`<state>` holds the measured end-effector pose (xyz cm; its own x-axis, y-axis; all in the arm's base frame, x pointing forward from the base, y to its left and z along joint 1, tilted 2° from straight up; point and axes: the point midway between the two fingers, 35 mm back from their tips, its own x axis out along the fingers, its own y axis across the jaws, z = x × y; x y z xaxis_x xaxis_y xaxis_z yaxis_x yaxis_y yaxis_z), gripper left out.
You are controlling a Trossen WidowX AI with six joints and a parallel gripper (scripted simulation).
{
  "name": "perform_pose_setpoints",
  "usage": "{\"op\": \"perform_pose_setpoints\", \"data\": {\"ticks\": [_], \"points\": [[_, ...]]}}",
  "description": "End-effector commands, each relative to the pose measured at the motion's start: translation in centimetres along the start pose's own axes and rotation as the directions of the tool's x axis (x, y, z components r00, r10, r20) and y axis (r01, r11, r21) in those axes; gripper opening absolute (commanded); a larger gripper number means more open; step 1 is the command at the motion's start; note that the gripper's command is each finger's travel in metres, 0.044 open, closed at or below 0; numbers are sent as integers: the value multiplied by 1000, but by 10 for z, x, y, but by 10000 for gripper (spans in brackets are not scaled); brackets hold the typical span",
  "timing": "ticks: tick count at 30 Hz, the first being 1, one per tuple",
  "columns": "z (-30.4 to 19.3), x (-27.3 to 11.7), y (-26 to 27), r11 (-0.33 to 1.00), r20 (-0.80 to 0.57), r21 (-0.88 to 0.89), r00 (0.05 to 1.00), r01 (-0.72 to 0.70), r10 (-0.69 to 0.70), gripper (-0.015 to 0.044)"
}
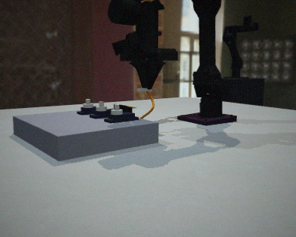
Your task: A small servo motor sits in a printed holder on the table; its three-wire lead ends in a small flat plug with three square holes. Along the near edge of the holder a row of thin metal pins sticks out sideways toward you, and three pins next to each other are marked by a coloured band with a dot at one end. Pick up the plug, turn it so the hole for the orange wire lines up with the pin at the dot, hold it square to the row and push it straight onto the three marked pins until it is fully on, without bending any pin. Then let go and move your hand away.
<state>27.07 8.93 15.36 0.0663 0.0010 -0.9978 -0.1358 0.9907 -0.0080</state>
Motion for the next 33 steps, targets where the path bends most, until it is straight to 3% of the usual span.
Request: {"op": "perform_pose_setpoints", "data": {"ticks": [1,8,24,33], "points": [[-15,3,-8,1000,-2,-25,1000,-1,1,0],[-37,9,-20,998,-4,-60,1000,-1,0,0],[-38,50,-20,998,-4,-61,1000,0,0,0],[-14,48,-17,998,-2,-61,1000,-1,0,0]]}}
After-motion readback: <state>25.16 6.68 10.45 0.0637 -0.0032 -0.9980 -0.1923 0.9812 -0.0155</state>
